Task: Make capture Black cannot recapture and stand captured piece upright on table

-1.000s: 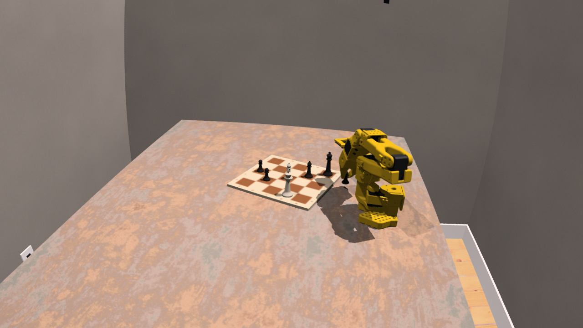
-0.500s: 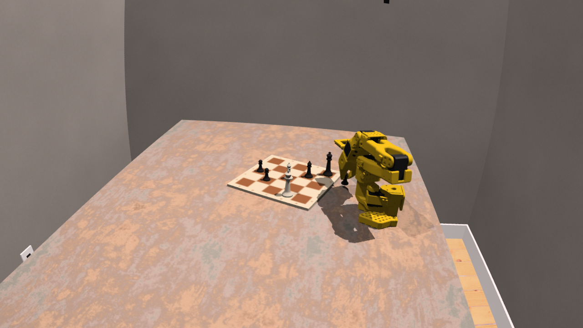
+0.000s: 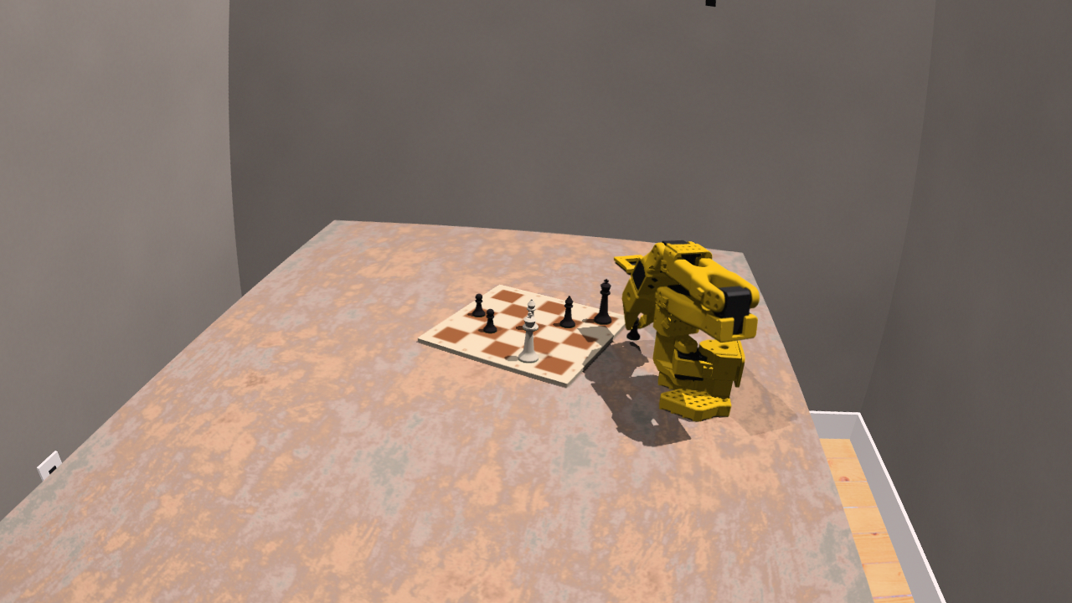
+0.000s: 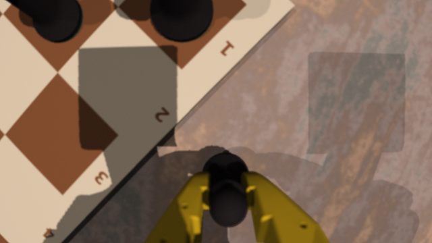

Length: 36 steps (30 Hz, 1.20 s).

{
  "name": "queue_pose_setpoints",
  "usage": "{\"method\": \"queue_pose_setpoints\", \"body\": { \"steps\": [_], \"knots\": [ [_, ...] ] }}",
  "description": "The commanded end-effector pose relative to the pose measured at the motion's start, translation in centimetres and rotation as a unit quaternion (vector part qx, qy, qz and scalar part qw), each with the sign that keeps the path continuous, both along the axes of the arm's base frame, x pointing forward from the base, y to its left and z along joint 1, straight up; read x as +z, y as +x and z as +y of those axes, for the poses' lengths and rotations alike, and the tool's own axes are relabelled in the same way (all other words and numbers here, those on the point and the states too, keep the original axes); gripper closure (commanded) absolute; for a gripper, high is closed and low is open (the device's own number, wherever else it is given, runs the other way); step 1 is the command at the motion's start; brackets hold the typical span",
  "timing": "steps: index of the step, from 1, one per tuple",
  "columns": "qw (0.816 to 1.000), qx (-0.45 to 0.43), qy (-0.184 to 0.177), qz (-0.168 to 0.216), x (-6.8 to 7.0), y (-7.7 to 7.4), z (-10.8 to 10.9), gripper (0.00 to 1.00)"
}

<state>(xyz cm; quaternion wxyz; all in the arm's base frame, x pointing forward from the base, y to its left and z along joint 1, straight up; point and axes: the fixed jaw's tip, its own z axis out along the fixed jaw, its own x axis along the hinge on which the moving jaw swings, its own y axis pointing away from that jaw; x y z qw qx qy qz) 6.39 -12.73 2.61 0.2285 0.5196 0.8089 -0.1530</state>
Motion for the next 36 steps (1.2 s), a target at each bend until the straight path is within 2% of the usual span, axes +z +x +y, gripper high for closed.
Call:
{"method": "queue_pose_setpoints", "body": {
  "steps": [1, 17, 36],
  "knots": [
    [1.0, 0.008, 0.008, 0.004, -0.39, 0.0, 0.41, 1.0],
    [1.0, 0.008, 0.008, 0.005, -0.48, -0.05, 0.54, 1.0],
    [1.0, 0.008, 0.013, 0.007, -1.27, -0.04, 0.52, 1.0]
  ]
}}
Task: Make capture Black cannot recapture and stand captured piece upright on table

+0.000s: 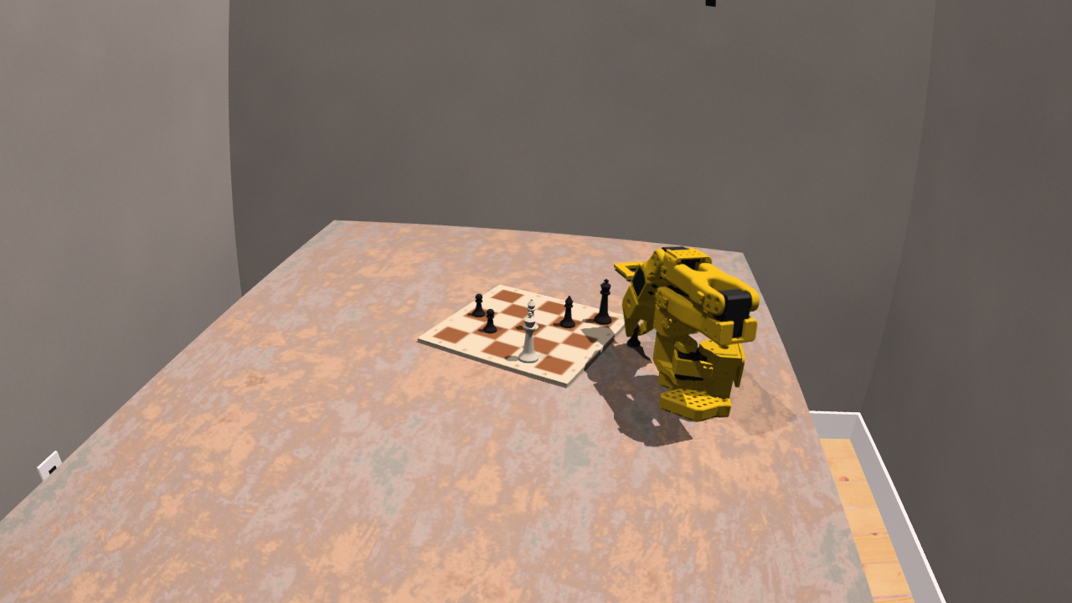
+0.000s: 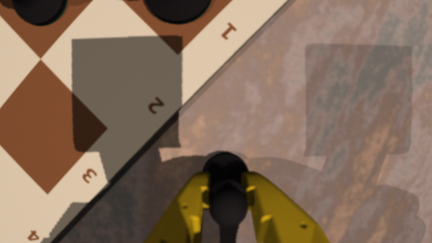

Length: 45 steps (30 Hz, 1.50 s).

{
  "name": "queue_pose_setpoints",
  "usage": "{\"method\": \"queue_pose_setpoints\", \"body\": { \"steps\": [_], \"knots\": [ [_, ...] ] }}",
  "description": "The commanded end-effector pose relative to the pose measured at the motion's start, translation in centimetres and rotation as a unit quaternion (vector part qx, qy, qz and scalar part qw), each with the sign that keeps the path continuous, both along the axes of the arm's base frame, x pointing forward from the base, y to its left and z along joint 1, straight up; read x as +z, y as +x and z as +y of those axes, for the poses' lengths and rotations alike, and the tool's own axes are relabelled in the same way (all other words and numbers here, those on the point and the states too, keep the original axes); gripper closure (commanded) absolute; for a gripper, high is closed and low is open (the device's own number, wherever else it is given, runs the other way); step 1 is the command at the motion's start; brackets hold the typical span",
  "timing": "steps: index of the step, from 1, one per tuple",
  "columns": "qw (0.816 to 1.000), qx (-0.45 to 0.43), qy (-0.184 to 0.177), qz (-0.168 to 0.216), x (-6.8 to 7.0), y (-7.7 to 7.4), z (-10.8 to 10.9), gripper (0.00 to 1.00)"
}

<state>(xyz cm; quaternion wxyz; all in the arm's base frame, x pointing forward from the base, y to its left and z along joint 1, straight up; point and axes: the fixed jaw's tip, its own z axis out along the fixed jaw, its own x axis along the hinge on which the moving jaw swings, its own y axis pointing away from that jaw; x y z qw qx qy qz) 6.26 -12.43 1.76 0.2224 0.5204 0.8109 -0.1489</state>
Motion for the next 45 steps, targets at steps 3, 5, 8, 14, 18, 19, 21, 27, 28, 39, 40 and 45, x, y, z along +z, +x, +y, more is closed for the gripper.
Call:
{"method": "queue_pose_setpoints", "body": {
  "steps": [3, 5, 8, 14, 18, 19, 21, 27, 28, 39, 40, 45],
  "knots": [
    [1.0, 0.008, 0.006, 0.004, -0.42, 0.09, 0.21, 1.0],
    [1.0, 0.008, 0.006, 0.004, -0.42, 0.09, 0.21, 1.0],
    [1.0, 0.008, 0.006, 0.003, -0.42, 0.1, 0.19, 1.0],
    [1.0, 0.007, 0.004, 0.003, -0.43, 0.14, 0.09, 1.0],
    [1.0, 0.007, 0.004, 0.003, -0.44, 0.14, 0.09, 1.0],
    [1.0, 0.007, 0.004, 0.002, -0.44, 0.14, 0.09, 1.0],
    [1.0, 0.007, 0.004, 0.002, -0.44, 0.14, 0.09, 1.0],
    [1.0, 0.007, 0.004, 0.002, -0.44, 0.14, 0.09, 0.99],
    [1.0, 0.007, 0.004, 0.003, -0.44, 0.14, 0.09, 0.99],
    [1.0, 0.007, 0.004, 0.002, -0.44, 0.14, 0.09, 0.92],
    [1.0, 0.007, 0.004, 0.003, -0.44, 0.14, 0.09, 0.91],
    [1.0, 0.007, 0.004, 0.002, -0.44, 0.14, 0.09, 0.91]
  ]
}}
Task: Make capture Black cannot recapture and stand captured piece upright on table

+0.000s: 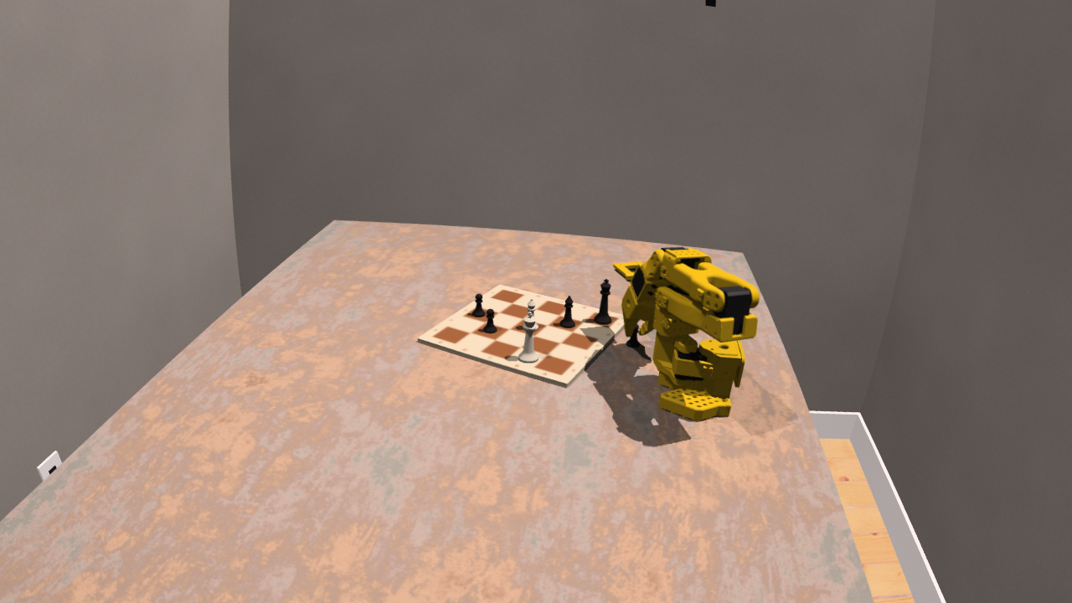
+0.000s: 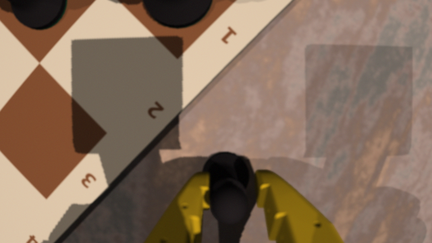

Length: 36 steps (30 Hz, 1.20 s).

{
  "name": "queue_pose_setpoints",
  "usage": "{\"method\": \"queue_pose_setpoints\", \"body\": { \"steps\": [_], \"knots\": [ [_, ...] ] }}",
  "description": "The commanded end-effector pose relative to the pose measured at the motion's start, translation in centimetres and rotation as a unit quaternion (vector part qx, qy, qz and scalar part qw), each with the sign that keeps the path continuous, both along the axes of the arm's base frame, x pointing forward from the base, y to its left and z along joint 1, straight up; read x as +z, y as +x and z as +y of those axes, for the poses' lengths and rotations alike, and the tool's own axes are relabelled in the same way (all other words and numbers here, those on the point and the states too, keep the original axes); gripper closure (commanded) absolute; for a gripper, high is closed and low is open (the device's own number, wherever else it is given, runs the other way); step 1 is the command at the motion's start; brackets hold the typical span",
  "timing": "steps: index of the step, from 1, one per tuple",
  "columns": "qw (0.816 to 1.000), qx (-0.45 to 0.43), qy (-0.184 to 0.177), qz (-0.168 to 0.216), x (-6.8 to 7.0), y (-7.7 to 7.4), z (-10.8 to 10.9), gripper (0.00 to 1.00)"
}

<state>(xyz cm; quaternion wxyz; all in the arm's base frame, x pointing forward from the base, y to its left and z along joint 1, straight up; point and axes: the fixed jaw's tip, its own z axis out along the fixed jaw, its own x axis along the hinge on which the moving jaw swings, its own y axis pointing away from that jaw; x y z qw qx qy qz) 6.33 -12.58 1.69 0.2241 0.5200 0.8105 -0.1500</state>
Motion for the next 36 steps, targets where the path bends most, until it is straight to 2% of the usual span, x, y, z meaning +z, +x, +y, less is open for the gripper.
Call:
{"method": "queue_pose_setpoints", "body": {
  "steps": [1, 36],
  "knots": [
    [1.0, 0.007, 0.006, 0.003, -0.36, 0.07, 0.24, 0.91],
    [1.0, 0.006, 0.015, 0.002, -0.53, 0.21, 0.46, 0.91]
  ]
}}
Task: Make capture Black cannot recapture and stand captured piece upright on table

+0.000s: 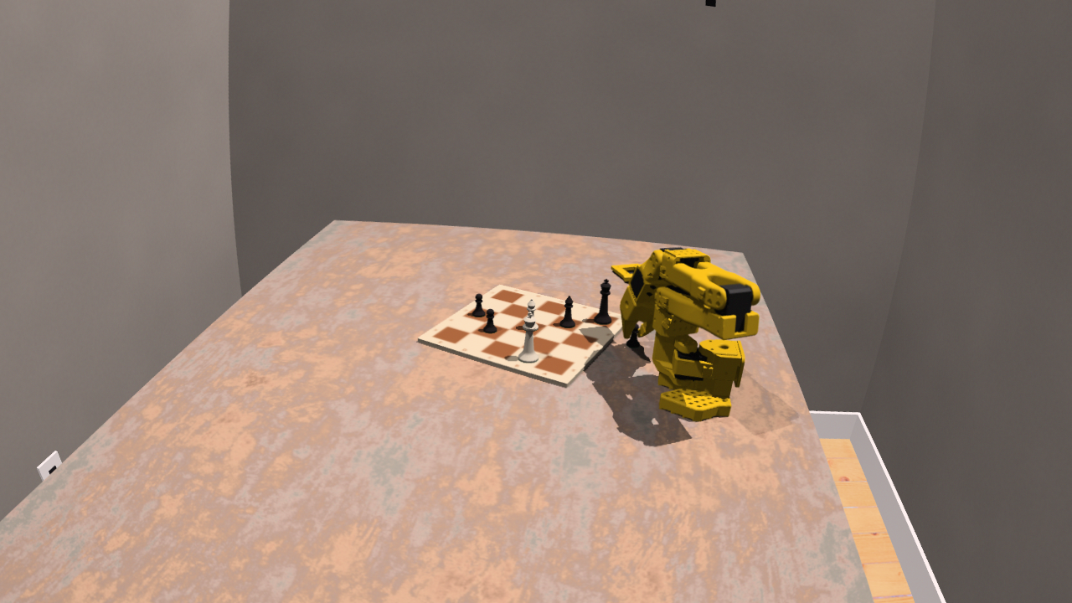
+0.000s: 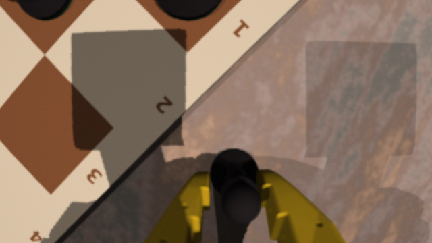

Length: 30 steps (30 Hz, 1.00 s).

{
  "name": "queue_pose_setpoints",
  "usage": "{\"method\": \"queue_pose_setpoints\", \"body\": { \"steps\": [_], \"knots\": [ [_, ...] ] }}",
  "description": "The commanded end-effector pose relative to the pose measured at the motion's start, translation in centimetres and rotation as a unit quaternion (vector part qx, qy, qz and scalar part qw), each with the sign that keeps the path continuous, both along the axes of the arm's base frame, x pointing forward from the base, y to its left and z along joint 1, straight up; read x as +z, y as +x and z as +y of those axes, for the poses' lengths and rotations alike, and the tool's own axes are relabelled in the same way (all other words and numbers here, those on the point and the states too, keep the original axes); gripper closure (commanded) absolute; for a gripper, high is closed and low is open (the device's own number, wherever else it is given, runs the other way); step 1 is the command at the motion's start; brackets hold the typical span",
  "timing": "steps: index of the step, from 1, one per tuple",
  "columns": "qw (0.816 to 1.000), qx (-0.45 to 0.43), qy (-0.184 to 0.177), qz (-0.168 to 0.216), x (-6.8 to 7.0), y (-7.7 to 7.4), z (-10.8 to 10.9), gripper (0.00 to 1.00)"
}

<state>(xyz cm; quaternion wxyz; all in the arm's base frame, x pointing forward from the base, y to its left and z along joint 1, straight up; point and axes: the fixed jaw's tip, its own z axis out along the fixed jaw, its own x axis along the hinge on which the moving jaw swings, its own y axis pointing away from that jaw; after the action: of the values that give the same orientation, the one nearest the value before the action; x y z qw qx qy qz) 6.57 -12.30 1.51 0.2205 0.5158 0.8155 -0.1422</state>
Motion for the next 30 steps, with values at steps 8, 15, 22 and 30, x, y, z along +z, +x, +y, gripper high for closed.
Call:
{"method": "queue_pose_setpoints", "body": {
  "steps": [8, 15, 22, 30],
  "knots": [
    [1.0, -0.001, 0.003, -0.001, 0.1, 0.0, 0.2, 0.91],
    [1.0, -0.001, -0.003, -0.003, 1.0, -0.1, 0.2, 0.91],
    [1.0, -0.001, -0.003, -0.003, 2.8, -0.1, 0.3, 0.91],
    [1.0, -0.001, -0.003, -0.003, 4.6, -0.1, 0.3, 0.91]
  ]
}}
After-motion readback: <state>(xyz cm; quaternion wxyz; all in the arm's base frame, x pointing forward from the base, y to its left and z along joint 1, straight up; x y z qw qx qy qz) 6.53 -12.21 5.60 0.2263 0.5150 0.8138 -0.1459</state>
